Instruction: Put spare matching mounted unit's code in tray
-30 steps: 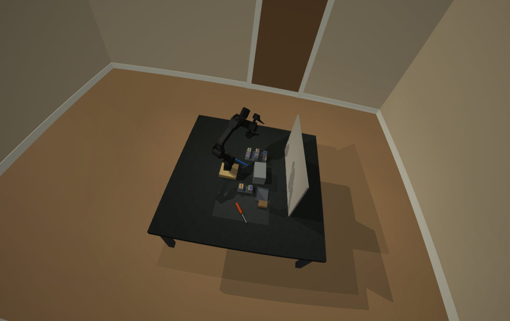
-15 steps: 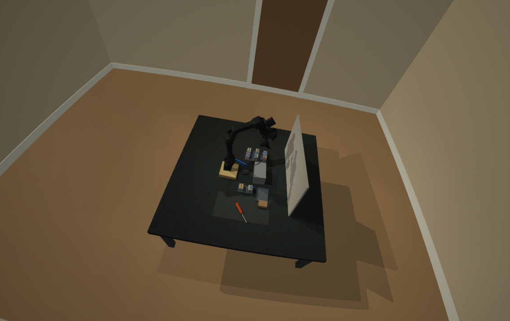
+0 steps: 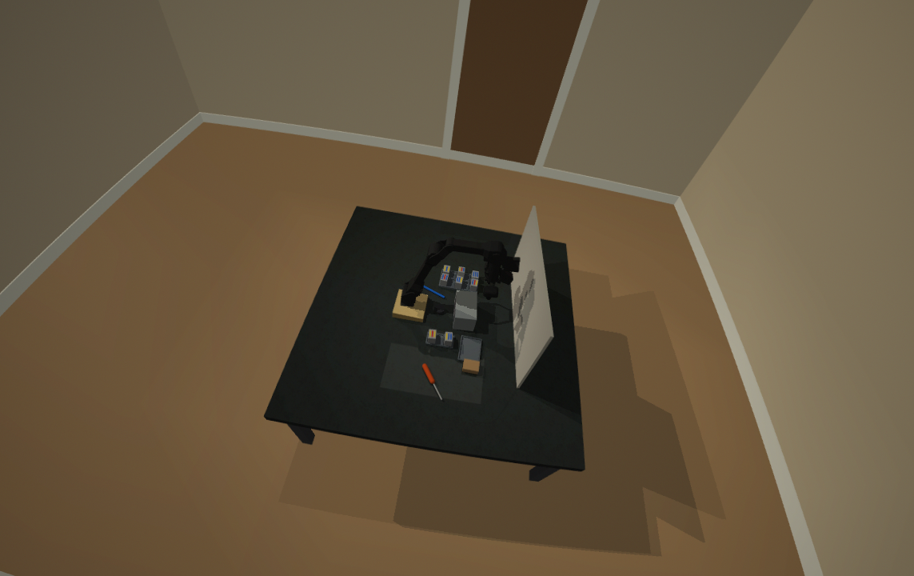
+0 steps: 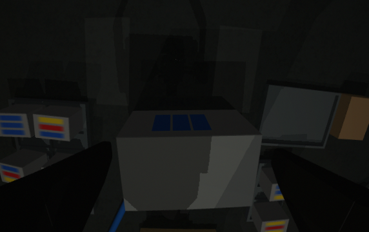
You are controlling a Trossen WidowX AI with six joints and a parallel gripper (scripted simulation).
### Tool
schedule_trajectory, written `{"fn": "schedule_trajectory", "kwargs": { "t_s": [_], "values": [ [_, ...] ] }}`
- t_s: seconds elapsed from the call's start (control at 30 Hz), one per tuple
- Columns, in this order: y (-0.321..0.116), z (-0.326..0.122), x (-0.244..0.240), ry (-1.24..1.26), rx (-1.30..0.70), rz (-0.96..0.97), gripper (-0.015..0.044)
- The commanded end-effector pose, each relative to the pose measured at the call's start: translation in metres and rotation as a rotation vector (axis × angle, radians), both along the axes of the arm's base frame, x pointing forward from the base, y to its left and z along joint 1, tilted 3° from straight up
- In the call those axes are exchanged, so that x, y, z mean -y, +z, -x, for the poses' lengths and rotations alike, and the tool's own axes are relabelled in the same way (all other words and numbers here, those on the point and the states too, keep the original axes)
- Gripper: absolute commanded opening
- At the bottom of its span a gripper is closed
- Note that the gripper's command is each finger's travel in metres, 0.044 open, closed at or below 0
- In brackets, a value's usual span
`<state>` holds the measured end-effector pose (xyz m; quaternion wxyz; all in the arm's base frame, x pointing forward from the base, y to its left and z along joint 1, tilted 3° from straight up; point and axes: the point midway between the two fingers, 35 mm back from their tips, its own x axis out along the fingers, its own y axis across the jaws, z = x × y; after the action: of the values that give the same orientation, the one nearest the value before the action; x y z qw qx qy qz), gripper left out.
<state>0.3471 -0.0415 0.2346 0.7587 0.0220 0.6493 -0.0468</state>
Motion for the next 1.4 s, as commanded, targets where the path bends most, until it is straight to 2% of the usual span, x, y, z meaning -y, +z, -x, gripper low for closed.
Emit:
{"fn": "schedule_trajectory", "kwargs": {
  "t_s": [0.0,0.63,0.7,0.87,1.13,1.2,1.37],
  "values": [
    [-0.007,-0.001,0.010,0.050,-0.042,-0.040,0.0440],
    [-0.008,-0.002,0.007,0.068,-0.042,-0.038,0.0440],
    [-0.013,-0.007,-0.014,0.208,-0.047,-0.025,0.0440],
    [-0.032,-0.014,-0.096,0.737,-0.057,0.026,0.0440],
    [-0.061,0.008,-0.210,1.479,-0.064,0.116,0.0440],
    [-0.064,0.012,-0.222,1.564,-0.066,0.129,0.0440],
    [-0.065,0.013,-0.222,1.571,-0.066,0.130,0.0440]
  ]
}}
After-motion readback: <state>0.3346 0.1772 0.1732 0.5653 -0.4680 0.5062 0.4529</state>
